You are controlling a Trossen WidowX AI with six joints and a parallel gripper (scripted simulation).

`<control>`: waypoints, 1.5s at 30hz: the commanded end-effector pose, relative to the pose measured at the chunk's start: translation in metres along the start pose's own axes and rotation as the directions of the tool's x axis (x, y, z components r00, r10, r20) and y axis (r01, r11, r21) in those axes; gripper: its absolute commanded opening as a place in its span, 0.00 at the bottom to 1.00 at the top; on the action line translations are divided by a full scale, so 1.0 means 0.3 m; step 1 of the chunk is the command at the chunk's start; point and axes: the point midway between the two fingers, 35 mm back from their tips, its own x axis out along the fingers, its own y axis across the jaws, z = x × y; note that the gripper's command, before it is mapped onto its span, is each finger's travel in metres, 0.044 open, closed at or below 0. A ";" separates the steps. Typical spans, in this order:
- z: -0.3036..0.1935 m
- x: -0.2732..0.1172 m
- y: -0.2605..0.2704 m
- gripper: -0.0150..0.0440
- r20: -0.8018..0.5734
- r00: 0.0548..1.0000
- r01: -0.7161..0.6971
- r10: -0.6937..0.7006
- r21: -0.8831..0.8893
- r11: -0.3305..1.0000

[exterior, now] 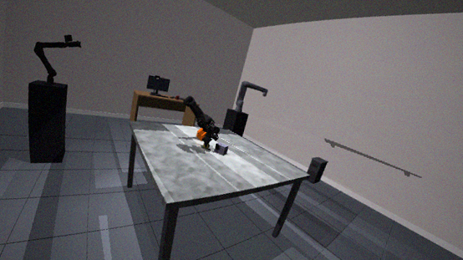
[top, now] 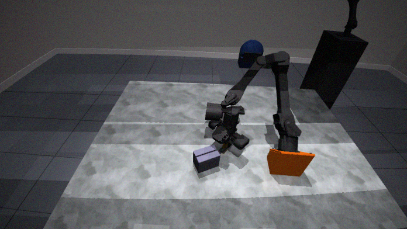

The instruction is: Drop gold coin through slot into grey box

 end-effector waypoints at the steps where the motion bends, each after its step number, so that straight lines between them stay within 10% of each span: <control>1: -0.005 0.016 0.010 0.48 -0.009 1.000 -0.004 0.004 -0.012 1.000; 7: -0.005 0.016 0.010 0.25 -0.009 1.000 -0.004 0.004 -0.012 1.000; 45: 0.015 -0.204 0.004 0.25 0.001 1.000 -0.011 0.011 -0.013 1.000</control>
